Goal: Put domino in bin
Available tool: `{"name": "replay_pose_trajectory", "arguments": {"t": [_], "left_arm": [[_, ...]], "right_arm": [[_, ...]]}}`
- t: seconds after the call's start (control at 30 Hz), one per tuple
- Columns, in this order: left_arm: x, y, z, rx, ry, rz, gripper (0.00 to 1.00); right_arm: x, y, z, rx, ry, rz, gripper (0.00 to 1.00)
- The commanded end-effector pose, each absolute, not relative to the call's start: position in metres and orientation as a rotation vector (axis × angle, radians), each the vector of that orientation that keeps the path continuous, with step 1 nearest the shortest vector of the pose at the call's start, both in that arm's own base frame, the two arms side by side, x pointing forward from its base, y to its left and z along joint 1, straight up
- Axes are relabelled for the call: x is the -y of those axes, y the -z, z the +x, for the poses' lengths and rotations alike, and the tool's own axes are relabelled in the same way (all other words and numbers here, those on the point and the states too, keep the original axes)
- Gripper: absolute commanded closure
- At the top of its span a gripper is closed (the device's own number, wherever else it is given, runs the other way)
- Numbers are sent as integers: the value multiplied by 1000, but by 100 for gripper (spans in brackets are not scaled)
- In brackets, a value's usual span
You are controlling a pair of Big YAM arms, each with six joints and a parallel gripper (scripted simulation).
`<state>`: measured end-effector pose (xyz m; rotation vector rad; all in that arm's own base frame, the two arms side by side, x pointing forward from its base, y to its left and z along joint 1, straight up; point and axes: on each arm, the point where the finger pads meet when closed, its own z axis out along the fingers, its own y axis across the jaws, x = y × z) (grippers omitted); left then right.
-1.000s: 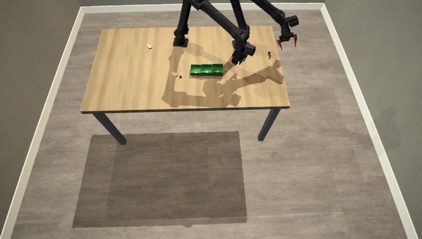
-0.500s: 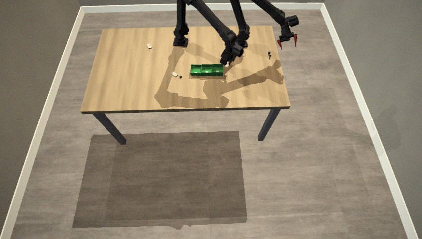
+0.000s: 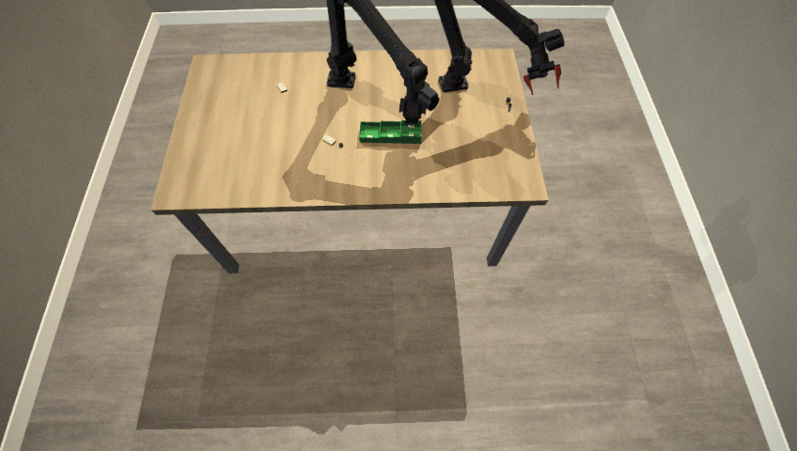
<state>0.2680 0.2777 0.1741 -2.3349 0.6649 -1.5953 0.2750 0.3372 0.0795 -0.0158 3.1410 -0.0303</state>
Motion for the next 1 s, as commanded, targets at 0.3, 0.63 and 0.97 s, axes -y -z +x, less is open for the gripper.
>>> {"name": "replay_pose_trajectory", "arguments": {"t": [0.3,0.63,0.97], "left_arm": [[-286,-181,265,-655,1585,-2317,0],[-286,-181,265,-655,1585,-2317,0],[-286,-181,265,-655,1585,-2317,0]], "right_arm": [[-340,-83,277,-3068,9,-623,80],[-340,-83,277,-2969,13,-996,80],[-342,-81,274,-2851,18,-1298,80]]}}
